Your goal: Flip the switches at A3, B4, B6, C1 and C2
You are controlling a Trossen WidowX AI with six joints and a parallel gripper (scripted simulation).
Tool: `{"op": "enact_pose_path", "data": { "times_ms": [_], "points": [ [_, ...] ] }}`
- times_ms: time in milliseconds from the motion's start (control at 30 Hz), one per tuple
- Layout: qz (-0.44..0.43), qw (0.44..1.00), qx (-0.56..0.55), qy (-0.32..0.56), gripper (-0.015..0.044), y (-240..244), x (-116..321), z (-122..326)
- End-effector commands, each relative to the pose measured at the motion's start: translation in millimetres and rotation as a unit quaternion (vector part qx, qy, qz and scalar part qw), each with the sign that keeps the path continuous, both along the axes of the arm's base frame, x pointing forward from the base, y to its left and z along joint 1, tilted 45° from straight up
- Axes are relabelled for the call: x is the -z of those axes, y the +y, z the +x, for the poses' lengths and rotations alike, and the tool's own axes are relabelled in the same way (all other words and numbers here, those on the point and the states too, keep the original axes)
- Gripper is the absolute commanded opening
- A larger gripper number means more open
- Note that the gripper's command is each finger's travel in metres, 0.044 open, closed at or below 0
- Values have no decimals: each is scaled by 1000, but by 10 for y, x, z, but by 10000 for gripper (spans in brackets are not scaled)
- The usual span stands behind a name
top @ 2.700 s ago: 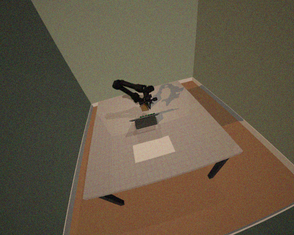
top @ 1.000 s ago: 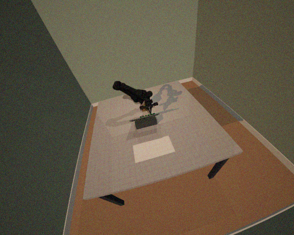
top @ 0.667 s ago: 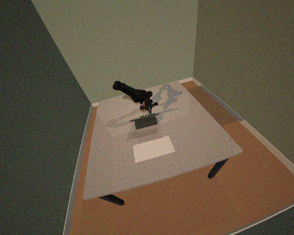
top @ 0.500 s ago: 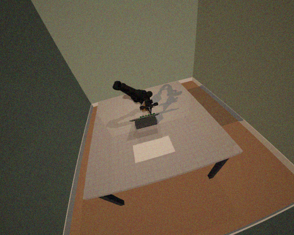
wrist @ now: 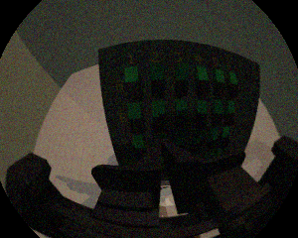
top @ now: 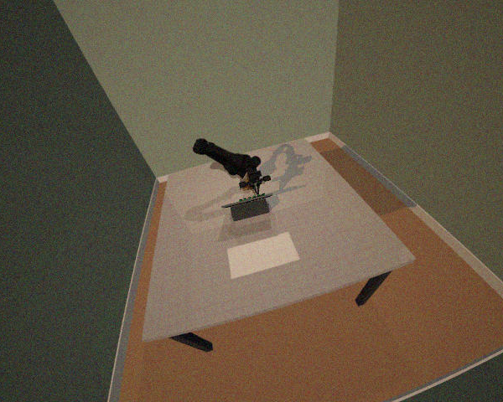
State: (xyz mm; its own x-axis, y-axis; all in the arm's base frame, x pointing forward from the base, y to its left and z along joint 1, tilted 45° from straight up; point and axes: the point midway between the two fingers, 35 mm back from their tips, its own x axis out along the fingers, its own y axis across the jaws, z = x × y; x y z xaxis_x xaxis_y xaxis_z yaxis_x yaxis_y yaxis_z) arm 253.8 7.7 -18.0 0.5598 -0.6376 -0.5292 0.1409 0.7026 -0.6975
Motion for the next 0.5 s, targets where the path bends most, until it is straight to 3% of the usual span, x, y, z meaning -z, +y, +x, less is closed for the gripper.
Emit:
{"op": "enact_pose_path", "data": {
  "times_ms": [0, 467],
  "points": [
    [1, 1000, -1, 3, 0, -6, 14, 0],
    [5, 1000, -3, 3, 0, 161, -65, -119]
  ]
}}
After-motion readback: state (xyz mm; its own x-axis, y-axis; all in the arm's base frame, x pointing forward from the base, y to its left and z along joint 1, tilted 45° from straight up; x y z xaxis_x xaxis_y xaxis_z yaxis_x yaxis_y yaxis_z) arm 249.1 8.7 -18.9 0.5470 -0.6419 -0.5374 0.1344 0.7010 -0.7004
